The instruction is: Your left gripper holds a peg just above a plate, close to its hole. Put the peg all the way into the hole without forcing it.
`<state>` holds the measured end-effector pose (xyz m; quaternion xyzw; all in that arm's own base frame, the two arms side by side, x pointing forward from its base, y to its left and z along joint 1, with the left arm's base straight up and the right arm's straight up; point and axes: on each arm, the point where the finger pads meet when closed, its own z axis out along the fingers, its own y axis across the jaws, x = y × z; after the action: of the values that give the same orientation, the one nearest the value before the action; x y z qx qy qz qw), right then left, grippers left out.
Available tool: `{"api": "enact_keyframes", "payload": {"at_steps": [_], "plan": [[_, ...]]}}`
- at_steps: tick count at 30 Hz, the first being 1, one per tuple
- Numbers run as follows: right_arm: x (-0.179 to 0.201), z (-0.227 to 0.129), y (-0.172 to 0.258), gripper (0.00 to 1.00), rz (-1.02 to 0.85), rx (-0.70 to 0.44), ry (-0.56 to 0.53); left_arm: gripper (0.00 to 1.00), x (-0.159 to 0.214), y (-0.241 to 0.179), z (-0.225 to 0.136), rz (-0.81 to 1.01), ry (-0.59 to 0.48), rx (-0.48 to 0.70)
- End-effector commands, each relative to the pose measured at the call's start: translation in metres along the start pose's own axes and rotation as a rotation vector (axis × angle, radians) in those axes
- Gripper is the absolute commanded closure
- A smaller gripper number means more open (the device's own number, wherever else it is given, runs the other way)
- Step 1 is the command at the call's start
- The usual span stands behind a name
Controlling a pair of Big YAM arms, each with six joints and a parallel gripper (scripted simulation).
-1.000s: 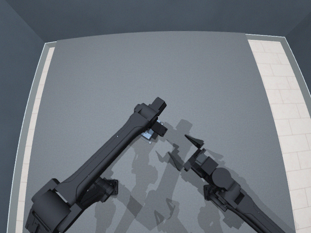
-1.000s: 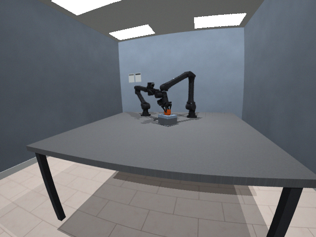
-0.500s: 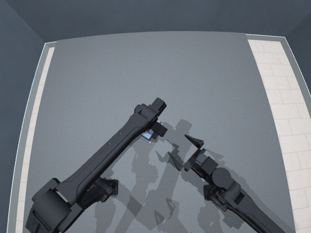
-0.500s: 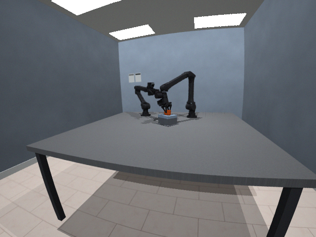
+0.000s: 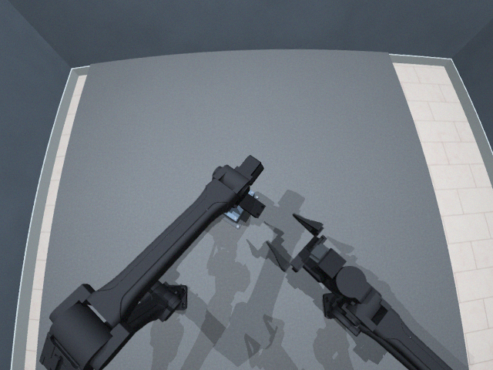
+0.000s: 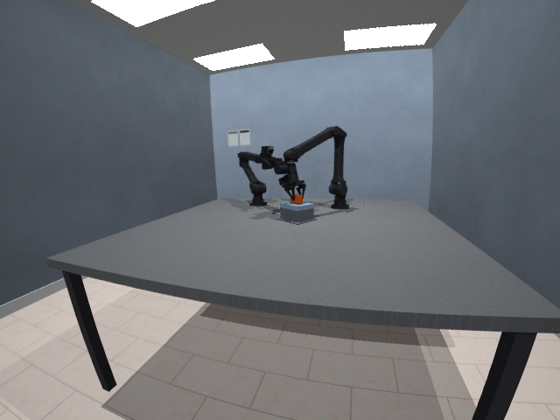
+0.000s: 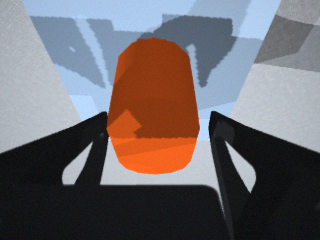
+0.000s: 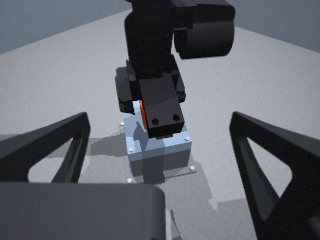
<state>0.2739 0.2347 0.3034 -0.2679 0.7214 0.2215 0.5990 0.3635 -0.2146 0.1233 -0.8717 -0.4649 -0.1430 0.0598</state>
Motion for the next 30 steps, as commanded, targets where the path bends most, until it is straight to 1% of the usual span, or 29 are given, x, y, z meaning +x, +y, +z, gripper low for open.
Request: {"api": "enact_keyframes", "payload": {"at_steps": [1,5,8,10,11,19,24,30], "plan": [[-0.023,-0.001,-0.003,0.00,0.003,0.009,-0.039,0.31,0.005,0.016,-0.046,-0.030,-0.007,-0.097],[-0.023,-0.001,-0.003,0.00,0.003,0.009,-0.039,0.31,0.006,0.016,-0.061,-0.033,-0.008,-0.106],[-0.023,-0.001,-0.003,0.00,0.003,0.009,-0.039,0.31,0.006,0.015,-0.064,-0.033,-0.008,-0.107],[-0.023,-0.001,-0.003,0.00,0.003,0.009,-0.039,0.08,0.005,0.016,-0.069,-0.032,-0.008,-0.102],[-0.023,-0.001,-0.003,0.00,0.003,0.009,-0.039,0.00,0.006,0.015,-0.075,-0.034,-0.009,-0.108],[-0.023,-0.001,-0.003,0.00,0.003,0.009,-0.039,0.00,0.007,0.013,-0.114,-0.035,-0.013,-0.113],[-0.023,-0.001,-0.003,0.00,0.003,0.009,-0.039,0.00,0.007,0.013,-0.121,-0.036,-0.013,-0.115],[-0.023,-0.001,-0.003,0.00,0.003,0.009,-0.039,0.00,0.000,0.019,-0.117,-0.017,-0.007,-0.055]]}}
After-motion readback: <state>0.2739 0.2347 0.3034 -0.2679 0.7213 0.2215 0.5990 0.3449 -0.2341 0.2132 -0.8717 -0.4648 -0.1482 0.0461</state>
